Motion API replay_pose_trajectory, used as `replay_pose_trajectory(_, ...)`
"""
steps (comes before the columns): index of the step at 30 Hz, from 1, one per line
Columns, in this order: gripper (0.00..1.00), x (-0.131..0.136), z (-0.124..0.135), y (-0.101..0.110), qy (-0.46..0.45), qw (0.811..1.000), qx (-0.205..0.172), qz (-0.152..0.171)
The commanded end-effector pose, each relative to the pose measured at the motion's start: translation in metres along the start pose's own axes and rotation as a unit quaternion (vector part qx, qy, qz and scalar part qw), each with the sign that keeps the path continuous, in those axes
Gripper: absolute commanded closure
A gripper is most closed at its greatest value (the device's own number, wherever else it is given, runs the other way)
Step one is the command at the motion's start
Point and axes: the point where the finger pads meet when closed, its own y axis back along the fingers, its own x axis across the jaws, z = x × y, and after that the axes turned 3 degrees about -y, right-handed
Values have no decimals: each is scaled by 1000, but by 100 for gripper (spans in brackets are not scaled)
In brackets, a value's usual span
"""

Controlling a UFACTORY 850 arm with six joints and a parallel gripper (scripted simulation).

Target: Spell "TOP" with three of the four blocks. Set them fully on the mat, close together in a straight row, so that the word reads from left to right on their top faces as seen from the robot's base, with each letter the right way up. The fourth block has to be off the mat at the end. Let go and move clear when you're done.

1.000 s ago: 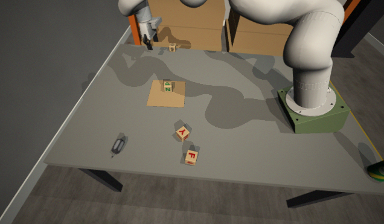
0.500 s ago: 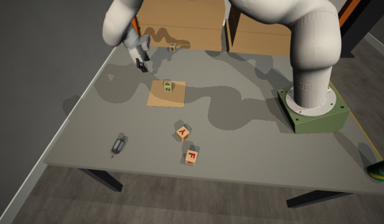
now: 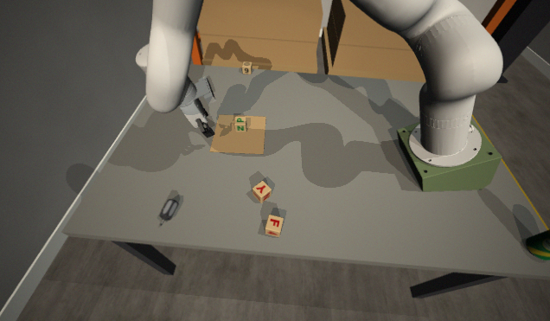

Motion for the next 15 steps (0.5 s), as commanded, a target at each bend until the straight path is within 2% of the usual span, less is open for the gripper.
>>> replay_pose_trajectory(1,0,56,1,14,56,998,-12,-18)
replay_pose_trajectory(4,0,93,-2,22,96,995,-22,-24)
replay_pose_trajectory(6,0,93,-2,22,96,995,-22,-24)
replay_pose_trajectory(7,0,129,-8,30,136,990,-33,-28)
replay_pose_trajectory(9,0,146,-11,34,154,987,-38,-30)
replay_pose_trajectory(15,0,218,-33,50,238,968,-65,-33)
